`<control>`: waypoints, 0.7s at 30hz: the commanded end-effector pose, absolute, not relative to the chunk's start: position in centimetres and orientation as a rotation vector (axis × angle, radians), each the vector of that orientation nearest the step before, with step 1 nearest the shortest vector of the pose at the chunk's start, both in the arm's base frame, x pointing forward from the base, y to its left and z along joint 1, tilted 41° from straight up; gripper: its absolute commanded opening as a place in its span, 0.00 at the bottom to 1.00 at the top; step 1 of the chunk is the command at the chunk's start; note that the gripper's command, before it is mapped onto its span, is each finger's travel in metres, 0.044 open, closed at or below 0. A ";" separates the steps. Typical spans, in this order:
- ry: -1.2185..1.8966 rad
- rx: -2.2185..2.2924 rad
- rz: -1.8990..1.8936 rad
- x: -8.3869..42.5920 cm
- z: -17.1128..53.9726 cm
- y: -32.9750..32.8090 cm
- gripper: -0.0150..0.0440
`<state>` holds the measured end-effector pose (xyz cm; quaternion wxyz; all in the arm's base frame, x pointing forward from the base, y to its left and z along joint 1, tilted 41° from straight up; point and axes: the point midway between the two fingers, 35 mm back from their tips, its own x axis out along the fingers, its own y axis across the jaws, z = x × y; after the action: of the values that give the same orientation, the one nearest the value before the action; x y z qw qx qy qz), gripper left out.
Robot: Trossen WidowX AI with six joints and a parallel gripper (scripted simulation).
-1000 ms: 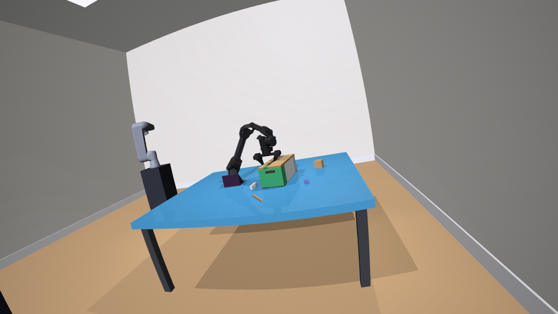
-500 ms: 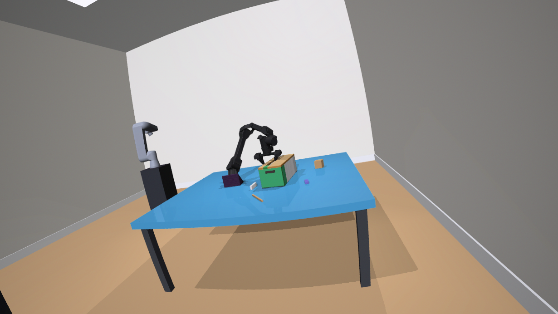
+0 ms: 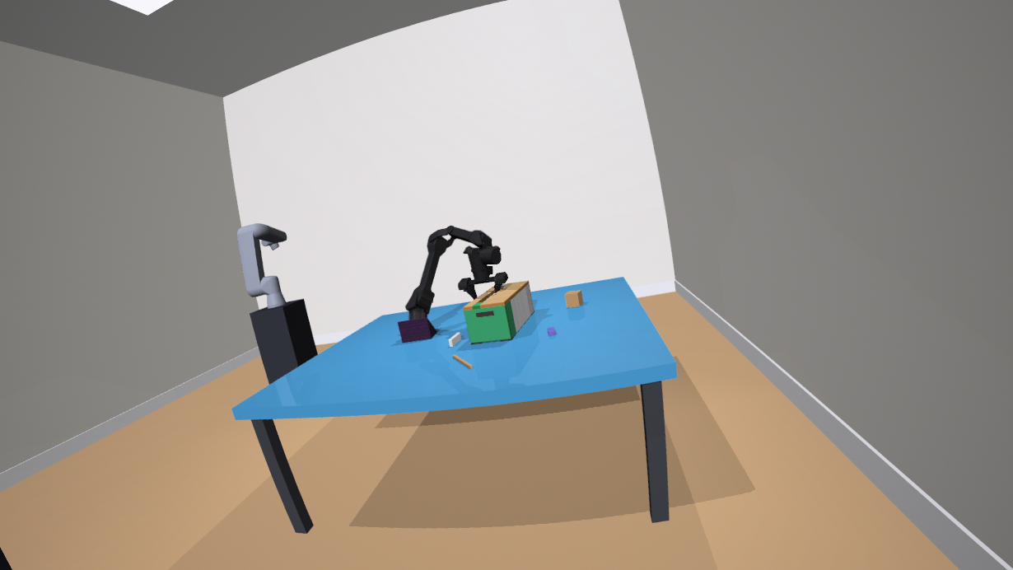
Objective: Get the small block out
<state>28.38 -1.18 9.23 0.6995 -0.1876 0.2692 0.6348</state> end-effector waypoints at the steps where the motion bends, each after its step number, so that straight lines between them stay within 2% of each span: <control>1: 0.595 -0.418 1.414 28.5 10.0 -0.4 0.93; 21: 0.594 -0.416 1.414 29.1 12.4 2.4 0.93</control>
<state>28.93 1.82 11.80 0.6990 -0.1851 0.2695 0.6360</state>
